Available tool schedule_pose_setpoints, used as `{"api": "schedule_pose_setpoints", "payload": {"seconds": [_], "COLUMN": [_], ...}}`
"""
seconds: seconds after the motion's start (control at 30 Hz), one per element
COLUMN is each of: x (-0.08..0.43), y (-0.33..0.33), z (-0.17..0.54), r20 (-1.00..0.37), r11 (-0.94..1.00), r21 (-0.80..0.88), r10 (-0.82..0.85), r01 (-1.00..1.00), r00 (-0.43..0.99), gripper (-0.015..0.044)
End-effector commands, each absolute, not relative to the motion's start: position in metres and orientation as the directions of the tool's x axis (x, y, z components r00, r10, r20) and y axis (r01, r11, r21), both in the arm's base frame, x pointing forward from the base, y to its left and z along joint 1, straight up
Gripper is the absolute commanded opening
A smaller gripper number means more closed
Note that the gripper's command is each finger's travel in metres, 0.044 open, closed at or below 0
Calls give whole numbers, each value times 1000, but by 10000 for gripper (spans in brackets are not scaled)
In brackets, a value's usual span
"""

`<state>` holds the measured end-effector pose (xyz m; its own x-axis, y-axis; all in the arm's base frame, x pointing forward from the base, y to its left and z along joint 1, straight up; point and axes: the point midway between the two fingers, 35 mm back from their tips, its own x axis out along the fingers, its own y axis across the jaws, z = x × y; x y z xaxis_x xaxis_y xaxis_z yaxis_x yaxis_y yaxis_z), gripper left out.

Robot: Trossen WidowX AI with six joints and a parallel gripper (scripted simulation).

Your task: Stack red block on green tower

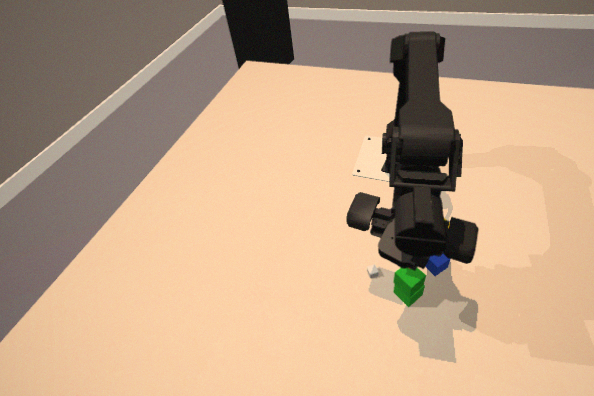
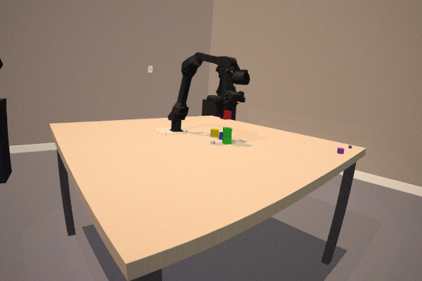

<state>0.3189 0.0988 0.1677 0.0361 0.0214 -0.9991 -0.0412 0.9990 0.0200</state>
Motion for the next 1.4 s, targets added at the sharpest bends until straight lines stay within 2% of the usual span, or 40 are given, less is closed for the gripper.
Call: {"api": "schedule_pose_setpoints", "payload": {"seconds": [0.0, 0.67, 1.37], "x": [319, 320, 320], "y": [115, 115, 115], "z": [168, 125, 125], "r20": [-999, -999, -999], "r11": [999, 999, 999], "r21": [17, 17, 17], "r10": [19, 19, 19], "r01": [-30, -30, -30], "r00": [36, 37, 37], "gripper": [0, 0, 0]}}
